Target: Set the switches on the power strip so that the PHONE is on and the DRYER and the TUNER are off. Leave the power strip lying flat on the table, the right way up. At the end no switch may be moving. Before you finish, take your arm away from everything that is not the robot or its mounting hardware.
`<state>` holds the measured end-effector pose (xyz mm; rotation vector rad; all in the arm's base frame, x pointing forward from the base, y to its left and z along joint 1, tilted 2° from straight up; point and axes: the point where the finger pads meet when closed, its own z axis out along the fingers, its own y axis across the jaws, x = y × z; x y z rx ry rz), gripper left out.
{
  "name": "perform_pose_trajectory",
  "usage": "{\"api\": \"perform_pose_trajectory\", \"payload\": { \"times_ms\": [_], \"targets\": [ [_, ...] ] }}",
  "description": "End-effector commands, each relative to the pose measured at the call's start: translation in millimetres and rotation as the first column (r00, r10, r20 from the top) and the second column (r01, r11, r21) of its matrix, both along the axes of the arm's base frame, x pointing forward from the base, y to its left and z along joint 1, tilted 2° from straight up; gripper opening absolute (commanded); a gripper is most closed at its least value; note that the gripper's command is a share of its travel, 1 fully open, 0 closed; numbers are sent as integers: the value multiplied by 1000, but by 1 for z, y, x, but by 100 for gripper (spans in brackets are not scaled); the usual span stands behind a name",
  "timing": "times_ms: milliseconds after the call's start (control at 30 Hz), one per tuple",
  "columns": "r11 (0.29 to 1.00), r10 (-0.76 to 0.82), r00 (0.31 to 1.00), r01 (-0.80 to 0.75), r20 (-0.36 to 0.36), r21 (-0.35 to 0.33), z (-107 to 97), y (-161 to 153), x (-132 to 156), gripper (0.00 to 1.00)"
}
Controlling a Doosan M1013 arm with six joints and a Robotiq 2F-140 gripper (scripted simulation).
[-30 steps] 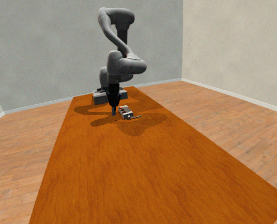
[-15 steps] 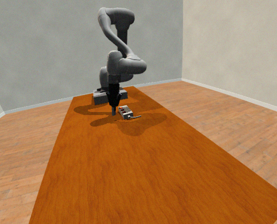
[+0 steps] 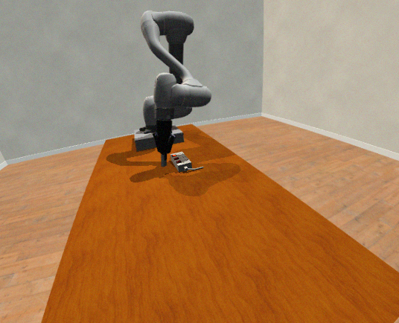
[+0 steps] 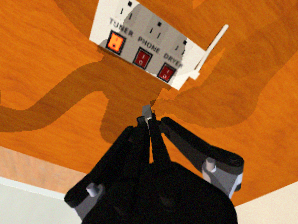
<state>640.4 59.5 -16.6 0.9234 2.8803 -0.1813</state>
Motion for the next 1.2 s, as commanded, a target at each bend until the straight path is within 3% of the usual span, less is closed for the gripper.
{"api": "perform_pose_trajectory", "payload": {
  "times_ms": [0,800,867,967,1167],
  "targets": [
    [1000,0,1000,0,1,-2,-2,1,0,0],
    [1000,0,1000,0,2,-2,-1,1,0,0],
    [1000,0,1000,0,2,-3,13,0,1,0],
    [1000,0,1000,0,2,-3,54,0,2,0],
    [1000,0,1000,0,2,-2,68,0,2,0]
  ]
}}
